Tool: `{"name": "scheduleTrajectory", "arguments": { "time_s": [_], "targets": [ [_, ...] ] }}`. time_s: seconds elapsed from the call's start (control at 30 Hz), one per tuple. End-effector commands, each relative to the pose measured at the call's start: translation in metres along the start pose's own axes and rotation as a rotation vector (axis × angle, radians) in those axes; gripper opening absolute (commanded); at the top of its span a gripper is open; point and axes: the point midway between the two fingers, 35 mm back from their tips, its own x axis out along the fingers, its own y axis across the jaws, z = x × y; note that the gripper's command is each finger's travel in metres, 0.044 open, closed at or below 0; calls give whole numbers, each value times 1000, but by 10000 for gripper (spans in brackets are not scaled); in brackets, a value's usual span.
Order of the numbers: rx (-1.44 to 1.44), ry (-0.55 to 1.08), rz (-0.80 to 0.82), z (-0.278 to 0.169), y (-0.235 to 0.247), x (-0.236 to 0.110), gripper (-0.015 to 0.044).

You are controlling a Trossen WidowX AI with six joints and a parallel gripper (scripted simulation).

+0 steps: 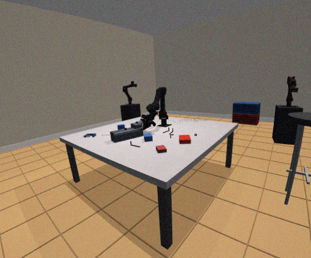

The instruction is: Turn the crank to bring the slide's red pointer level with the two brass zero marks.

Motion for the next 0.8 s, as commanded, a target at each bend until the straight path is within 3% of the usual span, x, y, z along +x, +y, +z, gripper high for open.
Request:
{"name": "scheduleTrajectory", "arguments": {
  "time_s": [0.0, 0.77],
  "targets": [
    [8, -6, -20, 2, -9, -3, 0],
    [7, -7, -21, 15, -21, -16, 0]
  ]
}}
